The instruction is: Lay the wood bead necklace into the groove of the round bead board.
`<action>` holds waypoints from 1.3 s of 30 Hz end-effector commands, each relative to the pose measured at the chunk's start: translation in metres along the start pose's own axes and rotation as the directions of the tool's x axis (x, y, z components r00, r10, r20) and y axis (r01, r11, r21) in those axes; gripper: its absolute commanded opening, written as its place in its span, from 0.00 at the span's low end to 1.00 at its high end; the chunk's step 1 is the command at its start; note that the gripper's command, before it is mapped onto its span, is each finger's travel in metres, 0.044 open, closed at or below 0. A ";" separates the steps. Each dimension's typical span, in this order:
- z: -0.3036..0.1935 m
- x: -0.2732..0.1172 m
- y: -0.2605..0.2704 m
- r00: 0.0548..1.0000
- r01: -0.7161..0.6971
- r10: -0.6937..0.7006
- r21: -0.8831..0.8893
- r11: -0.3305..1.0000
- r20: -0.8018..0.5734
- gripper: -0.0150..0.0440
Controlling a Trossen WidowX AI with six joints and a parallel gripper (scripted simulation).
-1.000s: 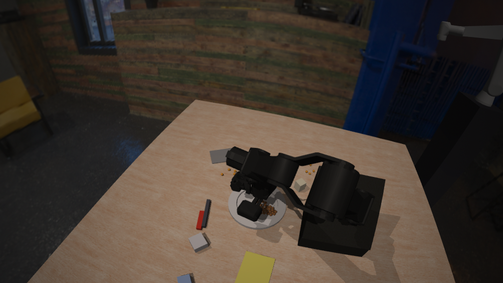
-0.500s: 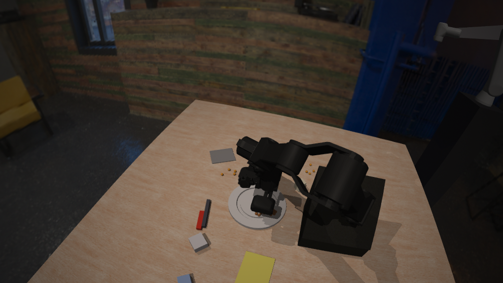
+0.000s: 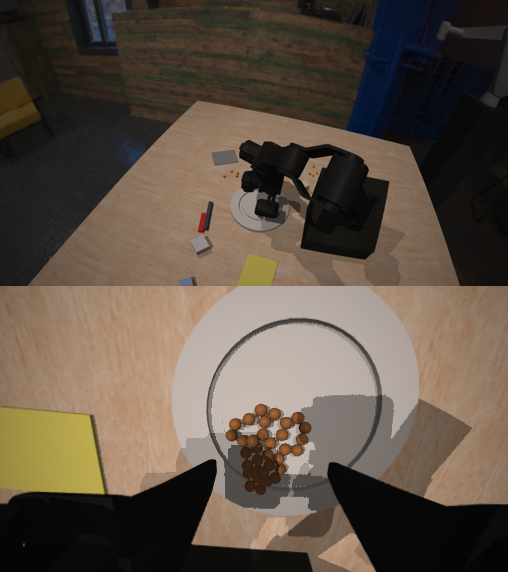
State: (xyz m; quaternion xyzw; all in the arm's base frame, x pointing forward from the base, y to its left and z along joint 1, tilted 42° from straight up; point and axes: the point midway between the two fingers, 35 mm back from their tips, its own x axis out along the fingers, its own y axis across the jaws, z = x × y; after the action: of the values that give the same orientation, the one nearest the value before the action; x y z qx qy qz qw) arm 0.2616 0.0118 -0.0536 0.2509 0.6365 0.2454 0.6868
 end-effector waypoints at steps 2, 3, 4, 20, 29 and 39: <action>0.000 0.007 0.000 1.000 -0.002 0.002 0.004 1.000 -0.002 0.90; -0.001 0.008 0.000 1.000 -0.002 0.002 0.004 1.000 -0.002 0.90; -0.001 0.010 0.000 1.000 -0.002 0.002 0.004 1.000 -0.003 0.90; -0.004 0.031 0.001 1.000 -0.006 0.006 0.007 1.000 -0.010 0.90; -0.003 0.029 0.000 1.000 -0.001 0.001 0.002 1.000 -0.007 0.68; -0.003 0.029 0.000 1.000 -0.001 0.001 0.002 1.000 -0.007 0.40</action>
State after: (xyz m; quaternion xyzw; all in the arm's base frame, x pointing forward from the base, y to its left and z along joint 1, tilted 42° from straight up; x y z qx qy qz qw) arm 0.2611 0.0310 -0.0751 0.2514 0.6387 0.2460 0.6844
